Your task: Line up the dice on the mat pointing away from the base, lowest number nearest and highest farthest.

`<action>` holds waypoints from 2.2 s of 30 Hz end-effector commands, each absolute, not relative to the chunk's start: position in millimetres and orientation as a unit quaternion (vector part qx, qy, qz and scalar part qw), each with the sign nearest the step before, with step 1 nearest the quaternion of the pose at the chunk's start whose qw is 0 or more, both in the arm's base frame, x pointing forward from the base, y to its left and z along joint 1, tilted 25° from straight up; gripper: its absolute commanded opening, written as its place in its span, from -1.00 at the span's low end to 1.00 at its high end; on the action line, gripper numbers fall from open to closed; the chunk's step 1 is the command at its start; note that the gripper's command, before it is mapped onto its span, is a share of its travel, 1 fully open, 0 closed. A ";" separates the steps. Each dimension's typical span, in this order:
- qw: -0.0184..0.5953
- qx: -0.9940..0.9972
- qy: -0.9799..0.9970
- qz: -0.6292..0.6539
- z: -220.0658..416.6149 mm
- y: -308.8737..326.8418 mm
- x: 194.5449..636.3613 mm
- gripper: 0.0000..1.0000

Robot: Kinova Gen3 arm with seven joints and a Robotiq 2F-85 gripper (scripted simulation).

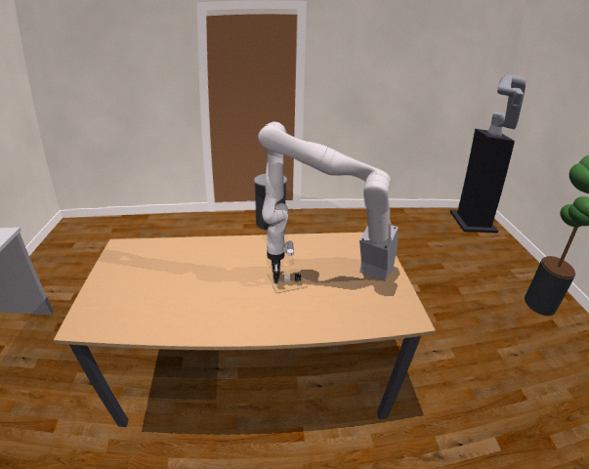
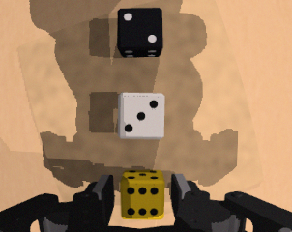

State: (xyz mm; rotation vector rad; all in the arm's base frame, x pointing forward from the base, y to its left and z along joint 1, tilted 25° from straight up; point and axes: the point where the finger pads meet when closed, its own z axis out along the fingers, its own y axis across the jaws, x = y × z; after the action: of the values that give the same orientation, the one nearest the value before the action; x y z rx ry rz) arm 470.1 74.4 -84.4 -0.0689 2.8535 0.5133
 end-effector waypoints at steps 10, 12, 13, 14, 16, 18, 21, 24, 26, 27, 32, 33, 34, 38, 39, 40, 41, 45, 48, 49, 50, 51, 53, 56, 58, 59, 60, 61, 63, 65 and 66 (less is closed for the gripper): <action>0.121 -0.023 0.977 0.175 -73.3 69.9 468.0 -0.19; 0.121 -0.023 0.977 0.175 -65.8 67.0 466.1 -0.19; 0.121 -0.023 0.977 0.175 -61.4 65.3 465.0 -0.19; 0.121 -0.023 0.977 0.175 -56.7 63.5 463.8 -0.19; 0.121 -0.023 0.977 0.175 -46.6 59.7 461.3 -0.19; 0.121 -0.023 0.977 0.175 -36.2 55.7 458.6 -0.19; 0.121 -0.023 0.977 0.175 -22.0 50.2 455.1 -0.19; 0.121 -0.023 0.977 0.175 -11.2 46.1 452.3 -0.19; 0.121 -0.023 0.977 0.175 -8.5 45.1 451.7 -0.19; 0.121 -0.023 0.977 0.175 -8.5 45.1 451.7 -0.19; 0.121 -0.023 0.977 0.175 -2.2 42.6 450.1 -0.19; 0.121 -0.023 0.977 0.175 -2.1 42.6 450.1 -0.19; 0.121 -0.023 0.977 0.175 -2.0 42.6 450.1 -0.19; 0.121 -0.023 0.977 0.175 -2.0 42.6 450.1 1.00; 0.121 -0.023 0.977 0.175 -2.0 42.6 450.1 1.00; 0.121 -0.023 0.977 0.175 -2.0 42.6 450.1 1.00; 0.121 -0.023 0.977 0.175 -2.0 42.6 450.1 1.00; 0.121 -0.023 0.977 0.175 -2.0 42.6 450.1 1.00; 0.121 -0.023 0.977 0.175 -2.0 42.6 450.1 1.00; 0.121 -0.023 0.977 0.175 -2.0 42.6 450.1 1.00; 0.121 -0.023 0.977 0.175 -2.0 42.6 450.1 1.00; 0.121 -0.023 0.977 0.175 -2.0 42.6 450.1 1.00; 0.121 -0.023 0.977 0.175 -2.0 42.6 450.1 1.00; 0.121 -0.023 0.977 0.175 -1.8 42.5 450.0 1.00; 0.121 -0.023 0.977 0.175 -0.5 42.0 449.7 1.00; 0.121 -0.023 0.977 0.175 0.8 41.5 449.4 1.00; 0.121 -0.023 0.977 0.175 0.8 41.5 449.4 1.00; 0.121 -0.023 0.977 0.175 0.8 41.5 449.4 1.00; 0.121 -0.023 0.977 0.175 4.9 39.9 448.3 1.00; 0.121 -0.023 0.977 0.175 10.9 37.6 446.8 1.00; 0.121 -0.023 0.977 0.175 14.5 36.2 445.9 1.00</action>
State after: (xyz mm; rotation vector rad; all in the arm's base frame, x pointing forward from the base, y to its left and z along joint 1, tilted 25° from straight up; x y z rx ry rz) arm 443.7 40.2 4.9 -0.0661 2.8628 0.5242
